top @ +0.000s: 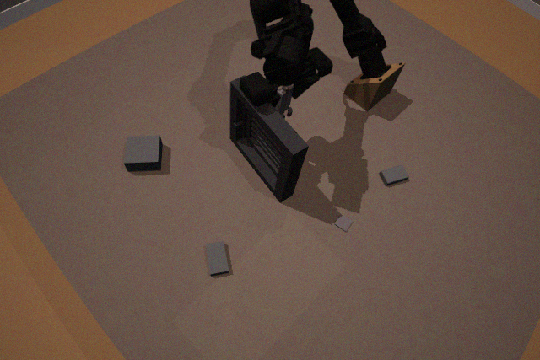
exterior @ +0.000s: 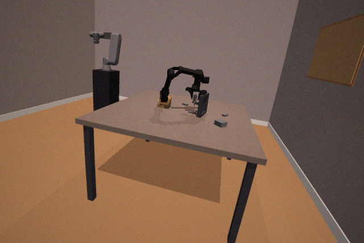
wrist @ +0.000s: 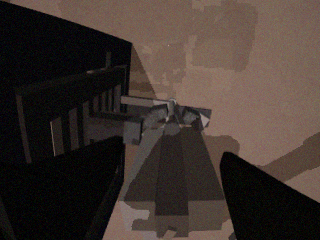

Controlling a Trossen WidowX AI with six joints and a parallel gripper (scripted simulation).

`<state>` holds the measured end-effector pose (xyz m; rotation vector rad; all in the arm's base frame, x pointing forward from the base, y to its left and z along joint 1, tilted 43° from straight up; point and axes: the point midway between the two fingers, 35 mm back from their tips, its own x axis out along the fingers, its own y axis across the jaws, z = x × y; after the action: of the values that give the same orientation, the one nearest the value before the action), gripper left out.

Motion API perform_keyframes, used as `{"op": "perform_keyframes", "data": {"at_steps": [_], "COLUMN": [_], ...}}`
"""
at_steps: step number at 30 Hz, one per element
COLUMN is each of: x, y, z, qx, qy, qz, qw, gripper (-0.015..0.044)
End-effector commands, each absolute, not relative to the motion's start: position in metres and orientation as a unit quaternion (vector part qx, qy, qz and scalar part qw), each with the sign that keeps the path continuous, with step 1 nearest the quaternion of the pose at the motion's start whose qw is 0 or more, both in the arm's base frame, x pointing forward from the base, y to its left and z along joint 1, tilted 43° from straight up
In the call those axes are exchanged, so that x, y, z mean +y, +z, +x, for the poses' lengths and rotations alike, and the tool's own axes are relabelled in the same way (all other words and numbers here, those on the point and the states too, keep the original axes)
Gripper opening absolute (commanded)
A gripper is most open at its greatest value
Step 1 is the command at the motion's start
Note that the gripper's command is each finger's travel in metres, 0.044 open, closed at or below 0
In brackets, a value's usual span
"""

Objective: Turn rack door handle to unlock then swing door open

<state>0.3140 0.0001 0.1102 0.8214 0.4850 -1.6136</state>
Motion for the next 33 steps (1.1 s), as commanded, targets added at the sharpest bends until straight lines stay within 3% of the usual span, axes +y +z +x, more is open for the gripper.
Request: {"op": "perform_keyframes", "data": {"at_steps": [1, 17, 33], "x": [0.0003, 0.0004, 0.0004], "y": [0.1097, 0.1098, 0.1099], "z": [0.3141, 0.3139, 0.314], "qx": [0.275, 0.511, 0.67], "qy": [-0.67, -0.512, -0.275], "qz": [0.295, 0.033, -0.236], "qw": [0.623, 0.69, 0.648], "gripper": [0.0283, 0.0283, 0.0283]}}
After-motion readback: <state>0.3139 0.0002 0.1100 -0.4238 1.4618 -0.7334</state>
